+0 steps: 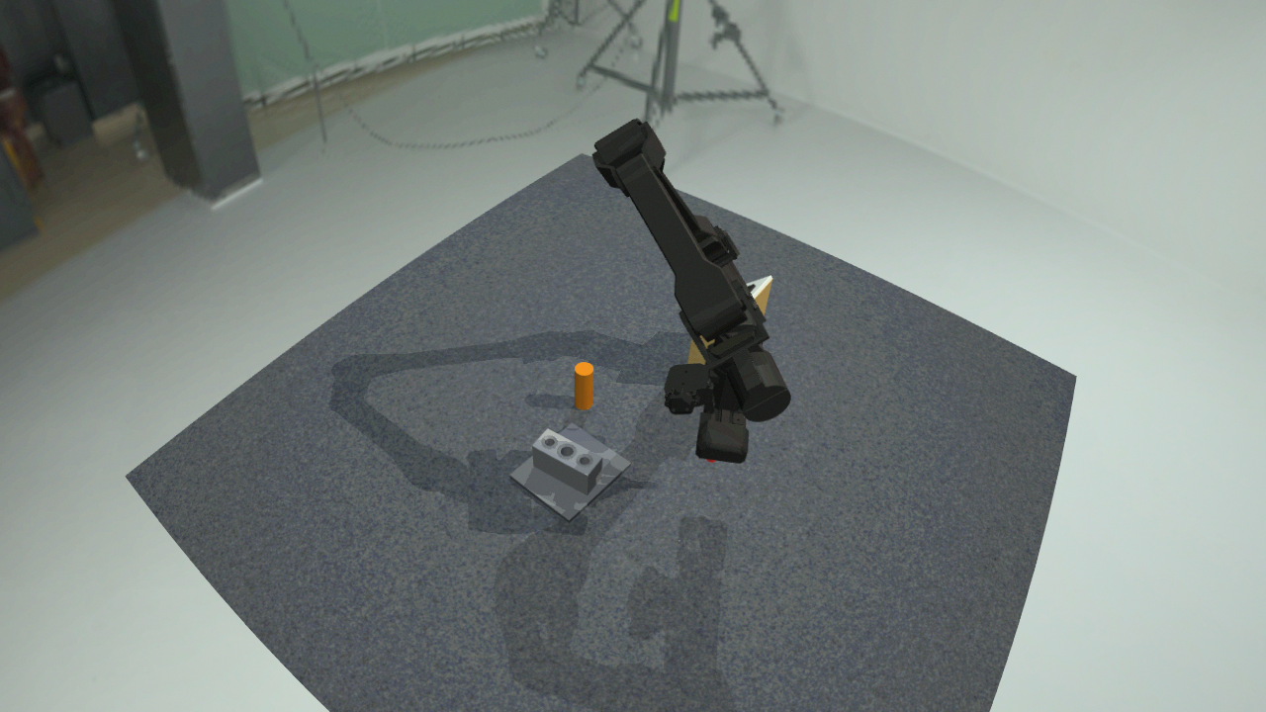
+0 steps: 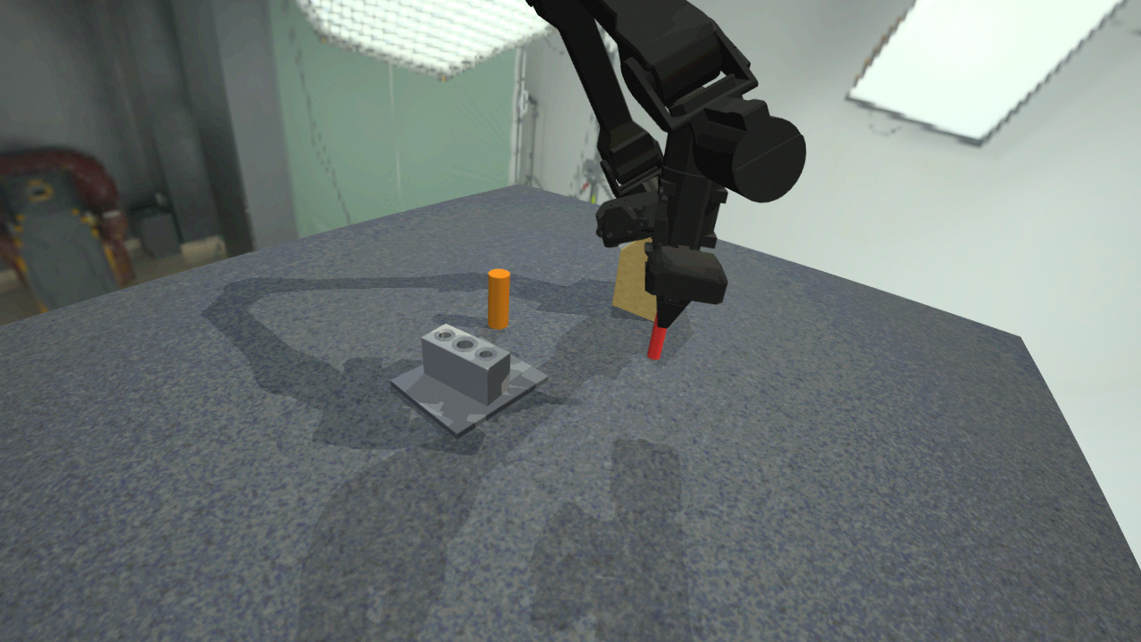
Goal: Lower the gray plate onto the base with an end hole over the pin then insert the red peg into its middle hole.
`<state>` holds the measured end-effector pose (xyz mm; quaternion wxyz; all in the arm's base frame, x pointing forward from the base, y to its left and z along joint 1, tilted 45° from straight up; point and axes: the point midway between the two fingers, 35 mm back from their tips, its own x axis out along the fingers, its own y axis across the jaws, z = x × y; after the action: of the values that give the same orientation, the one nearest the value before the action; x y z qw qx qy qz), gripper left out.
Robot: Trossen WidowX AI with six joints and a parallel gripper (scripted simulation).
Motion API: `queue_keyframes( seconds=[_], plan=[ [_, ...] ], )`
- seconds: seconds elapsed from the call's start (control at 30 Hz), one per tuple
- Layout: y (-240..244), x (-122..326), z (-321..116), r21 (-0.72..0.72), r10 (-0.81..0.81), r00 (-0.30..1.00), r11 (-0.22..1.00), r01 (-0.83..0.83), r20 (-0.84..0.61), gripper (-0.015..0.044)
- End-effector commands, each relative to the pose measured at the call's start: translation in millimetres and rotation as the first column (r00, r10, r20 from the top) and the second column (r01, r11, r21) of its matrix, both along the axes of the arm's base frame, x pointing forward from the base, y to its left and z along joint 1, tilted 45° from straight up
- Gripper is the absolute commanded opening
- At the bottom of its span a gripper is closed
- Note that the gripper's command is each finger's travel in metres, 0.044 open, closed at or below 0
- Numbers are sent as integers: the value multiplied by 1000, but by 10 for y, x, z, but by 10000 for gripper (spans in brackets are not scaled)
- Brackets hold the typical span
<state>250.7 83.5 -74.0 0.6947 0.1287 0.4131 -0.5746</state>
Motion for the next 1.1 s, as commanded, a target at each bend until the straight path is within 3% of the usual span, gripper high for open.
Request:
queue_keyframes(
  seconds=[0.0,1.07],
  plan=[
    [-46,58,33,0,-2,1000,1000,2,-1,0],
    [-504,636,544,19,3,1000,1000,-3,3,0]
  ],
)
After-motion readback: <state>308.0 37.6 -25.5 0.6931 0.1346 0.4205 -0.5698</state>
